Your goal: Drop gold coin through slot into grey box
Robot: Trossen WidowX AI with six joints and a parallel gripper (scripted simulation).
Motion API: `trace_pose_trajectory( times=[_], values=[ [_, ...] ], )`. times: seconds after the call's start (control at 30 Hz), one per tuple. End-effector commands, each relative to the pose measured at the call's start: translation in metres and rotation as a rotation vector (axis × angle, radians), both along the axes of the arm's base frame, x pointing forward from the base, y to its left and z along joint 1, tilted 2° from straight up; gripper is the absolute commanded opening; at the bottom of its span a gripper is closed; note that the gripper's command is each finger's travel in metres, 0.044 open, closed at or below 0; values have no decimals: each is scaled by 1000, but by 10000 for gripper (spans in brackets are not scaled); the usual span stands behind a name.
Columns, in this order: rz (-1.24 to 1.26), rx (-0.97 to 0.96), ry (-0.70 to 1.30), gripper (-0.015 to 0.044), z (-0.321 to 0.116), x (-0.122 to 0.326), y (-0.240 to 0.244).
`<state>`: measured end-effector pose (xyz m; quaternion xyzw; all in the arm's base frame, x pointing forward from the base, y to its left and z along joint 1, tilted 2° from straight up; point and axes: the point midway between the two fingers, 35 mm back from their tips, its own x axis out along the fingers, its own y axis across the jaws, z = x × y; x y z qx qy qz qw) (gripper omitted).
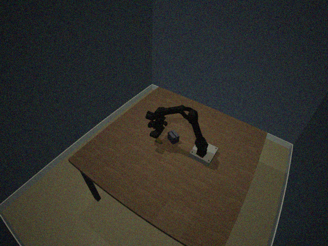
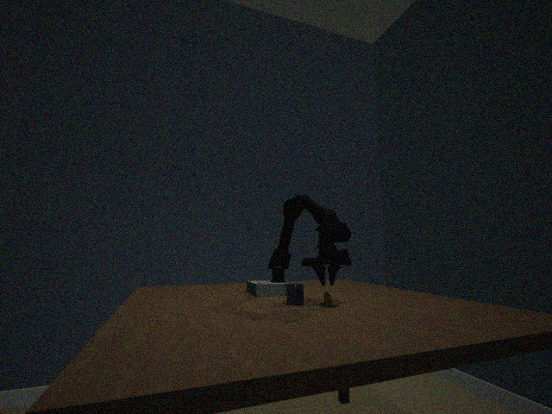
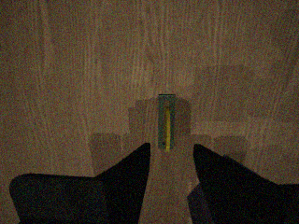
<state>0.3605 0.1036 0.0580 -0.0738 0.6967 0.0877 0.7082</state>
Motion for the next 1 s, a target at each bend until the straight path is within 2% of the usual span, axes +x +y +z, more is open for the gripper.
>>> trace_pose_trajectory(
  times=[0.0,0.97],
  values=[
    [3,3,8,161,-7,-2,1],
    [3,3,9,161,-54,-2,2]
  ],
)
